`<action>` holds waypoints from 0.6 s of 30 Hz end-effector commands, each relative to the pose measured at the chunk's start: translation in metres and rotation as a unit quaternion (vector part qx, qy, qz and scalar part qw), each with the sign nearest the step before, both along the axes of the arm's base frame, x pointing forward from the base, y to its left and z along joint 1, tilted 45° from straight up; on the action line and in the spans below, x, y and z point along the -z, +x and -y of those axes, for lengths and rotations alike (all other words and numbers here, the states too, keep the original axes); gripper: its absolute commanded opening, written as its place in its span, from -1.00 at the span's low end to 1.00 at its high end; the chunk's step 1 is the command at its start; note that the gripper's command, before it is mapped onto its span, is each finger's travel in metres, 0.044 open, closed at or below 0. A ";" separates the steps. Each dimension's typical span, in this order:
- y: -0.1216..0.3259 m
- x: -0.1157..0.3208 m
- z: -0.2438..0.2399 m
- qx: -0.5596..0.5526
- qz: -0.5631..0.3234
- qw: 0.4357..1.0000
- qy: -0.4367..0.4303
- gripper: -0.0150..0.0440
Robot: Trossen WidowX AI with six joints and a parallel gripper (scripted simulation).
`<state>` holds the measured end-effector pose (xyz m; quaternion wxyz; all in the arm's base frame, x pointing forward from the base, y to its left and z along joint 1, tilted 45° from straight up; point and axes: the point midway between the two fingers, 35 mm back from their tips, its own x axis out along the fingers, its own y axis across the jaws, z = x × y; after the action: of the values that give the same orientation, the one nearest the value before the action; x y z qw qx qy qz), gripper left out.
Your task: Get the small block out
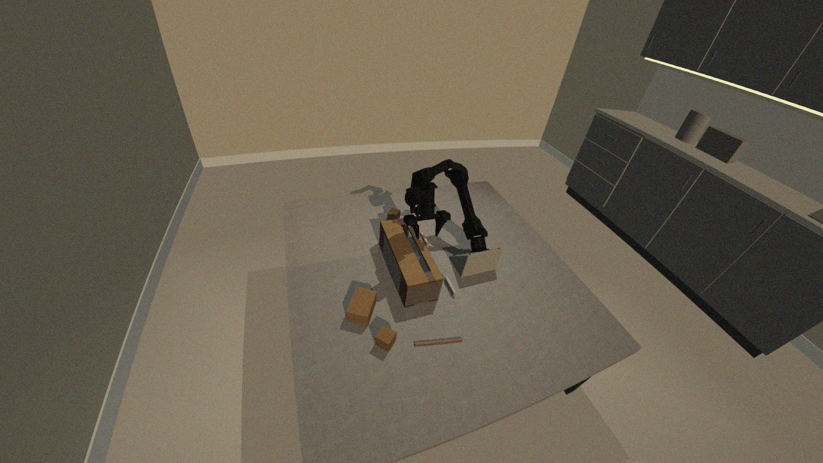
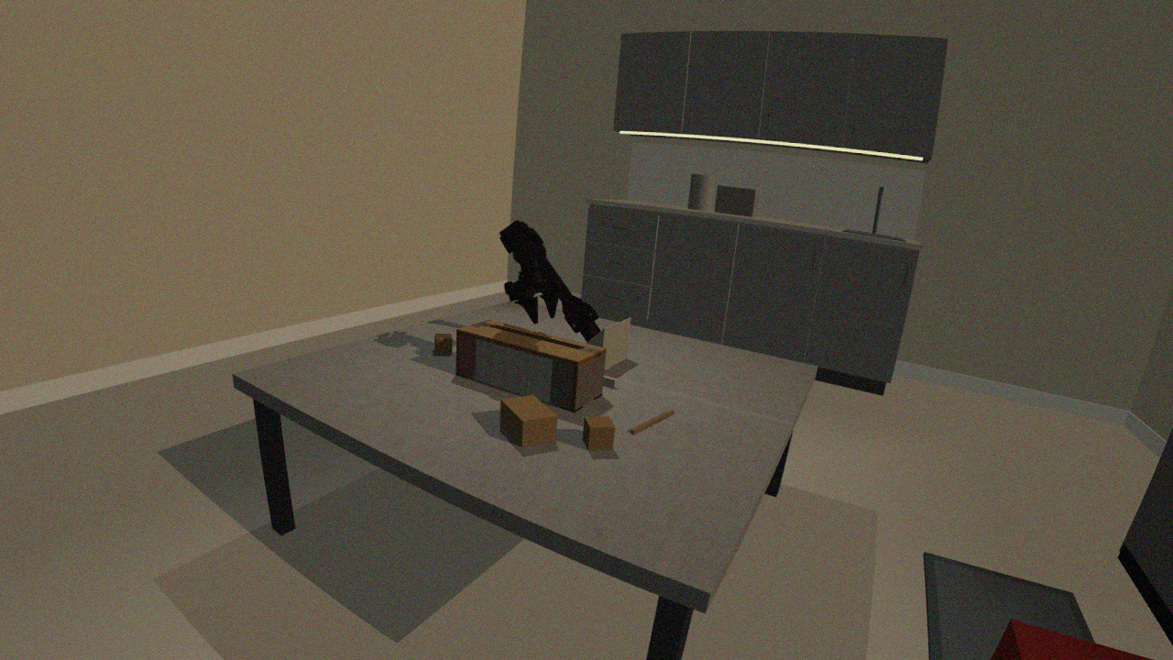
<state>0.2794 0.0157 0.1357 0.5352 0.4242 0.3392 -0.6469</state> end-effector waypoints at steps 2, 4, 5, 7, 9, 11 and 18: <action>-0.001 0.001 0.005 0.005 -0.001 1.000 -0.009 0.86; -0.001 0.003 0.007 0.005 -0.001 1.000 -0.009 0.86; -0.001 0.004 0.008 0.005 -0.001 1.000 -0.009 0.86; -0.001 0.006 0.010 0.005 -0.001 1.000 -0.009 0.86; -0.001 0.008 0.013 0.005 0.000 1.000 -0.008 0.86; -0.001 0.010 0.015 0.005 0.000 1.000 -0.008 0.86; -0.001 0.018 0.024 0.005 0.000 1.000 -0.008 0.86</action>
<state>0.2791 -0.0029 0.1206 0.5340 0.4239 0.3329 -0.6513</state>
